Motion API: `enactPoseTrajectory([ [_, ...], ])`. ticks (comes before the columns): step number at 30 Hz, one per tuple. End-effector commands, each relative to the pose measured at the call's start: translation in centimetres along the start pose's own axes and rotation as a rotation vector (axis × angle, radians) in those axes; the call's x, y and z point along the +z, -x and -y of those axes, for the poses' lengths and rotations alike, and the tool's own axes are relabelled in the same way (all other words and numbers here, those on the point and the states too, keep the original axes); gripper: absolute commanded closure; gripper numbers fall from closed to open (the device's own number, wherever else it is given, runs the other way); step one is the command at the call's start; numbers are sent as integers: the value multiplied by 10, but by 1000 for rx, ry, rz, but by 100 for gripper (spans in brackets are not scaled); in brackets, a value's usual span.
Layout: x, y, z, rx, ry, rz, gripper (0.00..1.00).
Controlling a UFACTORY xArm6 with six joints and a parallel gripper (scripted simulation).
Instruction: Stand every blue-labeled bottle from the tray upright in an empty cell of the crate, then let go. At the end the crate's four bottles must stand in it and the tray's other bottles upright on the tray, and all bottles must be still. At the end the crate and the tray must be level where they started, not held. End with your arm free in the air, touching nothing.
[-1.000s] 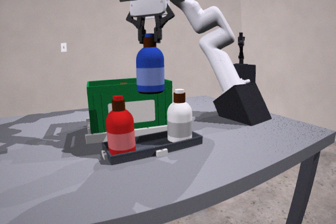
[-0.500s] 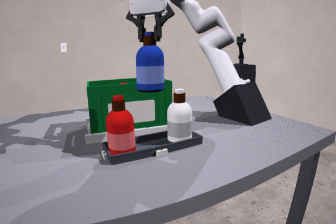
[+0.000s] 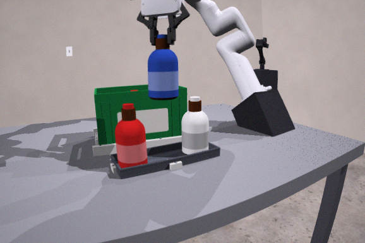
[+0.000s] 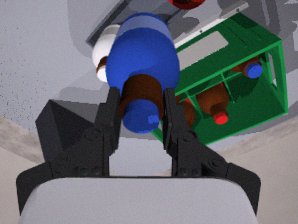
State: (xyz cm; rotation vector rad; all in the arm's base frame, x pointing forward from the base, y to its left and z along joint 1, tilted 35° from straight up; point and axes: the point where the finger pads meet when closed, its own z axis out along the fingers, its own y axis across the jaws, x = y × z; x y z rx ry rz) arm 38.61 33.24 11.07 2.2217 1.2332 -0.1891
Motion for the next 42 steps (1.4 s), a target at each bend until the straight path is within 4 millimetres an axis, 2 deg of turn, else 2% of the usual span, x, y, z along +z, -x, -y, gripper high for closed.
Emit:
enactPoseTrajectory([
  [1, -3, -1, 0, 1, 0, -5, 100],
  [25, -23, -1, 0, 1, 0, -5, 100],
  [42, -24, -1, 0, 1, 0, -5, 100],
])
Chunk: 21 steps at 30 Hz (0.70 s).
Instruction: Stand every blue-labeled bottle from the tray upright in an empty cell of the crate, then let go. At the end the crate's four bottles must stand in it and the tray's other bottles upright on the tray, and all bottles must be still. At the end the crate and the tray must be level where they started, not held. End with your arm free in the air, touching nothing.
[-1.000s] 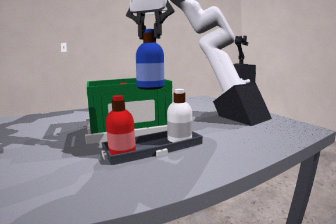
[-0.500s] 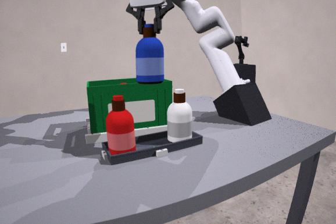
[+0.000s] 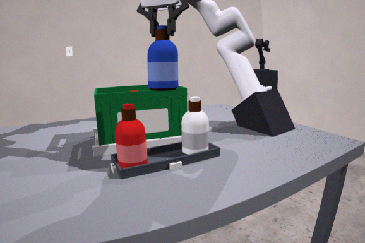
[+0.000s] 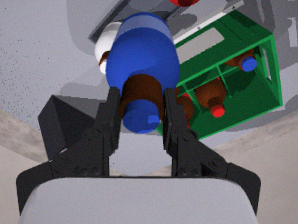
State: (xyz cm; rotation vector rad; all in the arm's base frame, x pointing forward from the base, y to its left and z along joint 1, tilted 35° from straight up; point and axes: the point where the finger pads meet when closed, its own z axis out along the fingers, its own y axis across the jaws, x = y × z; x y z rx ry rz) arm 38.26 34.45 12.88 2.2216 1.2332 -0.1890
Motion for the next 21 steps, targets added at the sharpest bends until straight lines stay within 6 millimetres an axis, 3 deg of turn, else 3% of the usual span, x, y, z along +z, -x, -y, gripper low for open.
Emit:
enactPoseTrajectory([
  [1, -2, -1, 0, 1, 0, -5, 100],
  [21, -2, 0, -2, 1, 0, -5, 100],
])
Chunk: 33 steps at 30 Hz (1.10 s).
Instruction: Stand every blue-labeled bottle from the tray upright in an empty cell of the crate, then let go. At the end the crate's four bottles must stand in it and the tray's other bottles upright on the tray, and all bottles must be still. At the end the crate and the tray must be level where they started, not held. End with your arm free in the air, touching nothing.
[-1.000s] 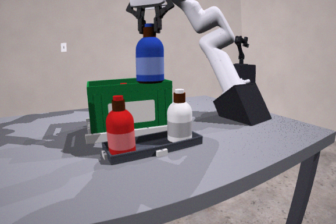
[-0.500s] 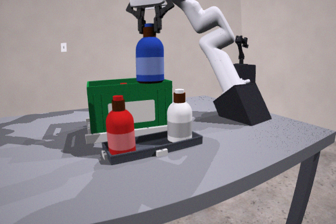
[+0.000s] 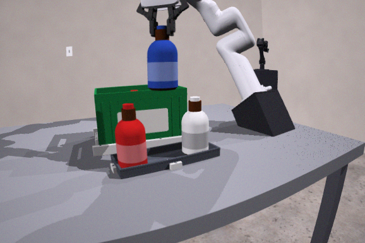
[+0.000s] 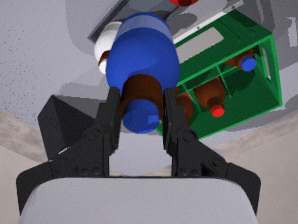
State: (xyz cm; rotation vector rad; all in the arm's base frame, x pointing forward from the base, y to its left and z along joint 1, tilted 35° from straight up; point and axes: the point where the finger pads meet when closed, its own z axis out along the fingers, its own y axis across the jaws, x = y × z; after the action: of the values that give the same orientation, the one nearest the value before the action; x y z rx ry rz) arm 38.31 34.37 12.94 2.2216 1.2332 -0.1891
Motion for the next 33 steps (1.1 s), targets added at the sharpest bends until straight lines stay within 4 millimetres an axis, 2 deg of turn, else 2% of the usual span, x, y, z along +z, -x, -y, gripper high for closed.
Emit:
enactPoseTrajectory([
  [1, -2, 0, -1, 1, 0, -5, 100],
  [21, -2, 4, -9, 1, 0, -5, 100],
  [33, -2, 9, -21, 1, 0, -5, 100],
])
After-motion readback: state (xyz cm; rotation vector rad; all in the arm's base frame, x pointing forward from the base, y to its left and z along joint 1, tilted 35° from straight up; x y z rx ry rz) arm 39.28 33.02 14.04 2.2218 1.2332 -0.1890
